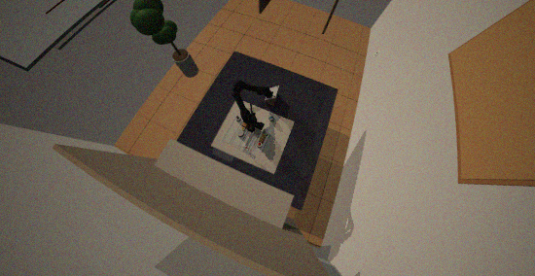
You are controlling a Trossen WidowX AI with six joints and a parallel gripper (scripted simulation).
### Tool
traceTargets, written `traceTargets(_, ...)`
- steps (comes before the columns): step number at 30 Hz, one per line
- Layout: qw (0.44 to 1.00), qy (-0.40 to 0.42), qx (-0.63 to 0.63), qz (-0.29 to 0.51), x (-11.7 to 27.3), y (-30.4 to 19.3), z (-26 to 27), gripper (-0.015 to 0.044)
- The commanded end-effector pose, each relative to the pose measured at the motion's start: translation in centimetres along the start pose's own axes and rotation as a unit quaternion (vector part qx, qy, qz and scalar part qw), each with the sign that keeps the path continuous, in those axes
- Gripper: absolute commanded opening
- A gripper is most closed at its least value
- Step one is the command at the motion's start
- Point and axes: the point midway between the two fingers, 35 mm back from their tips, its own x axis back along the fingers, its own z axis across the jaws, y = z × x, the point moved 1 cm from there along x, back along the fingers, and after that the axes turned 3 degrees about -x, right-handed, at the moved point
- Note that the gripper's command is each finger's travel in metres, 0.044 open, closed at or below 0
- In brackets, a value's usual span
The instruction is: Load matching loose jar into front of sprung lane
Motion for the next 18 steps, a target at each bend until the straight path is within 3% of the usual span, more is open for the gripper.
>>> traceTargets(1, 1.0, -0.004, -0.005, -0.005, 0.01, 0.09, -0.13, 0.0)
traceTargets(18, 1.0, -0.004, -0.005, -0.005, -0.01, -0.24, 0.03, 0.0)
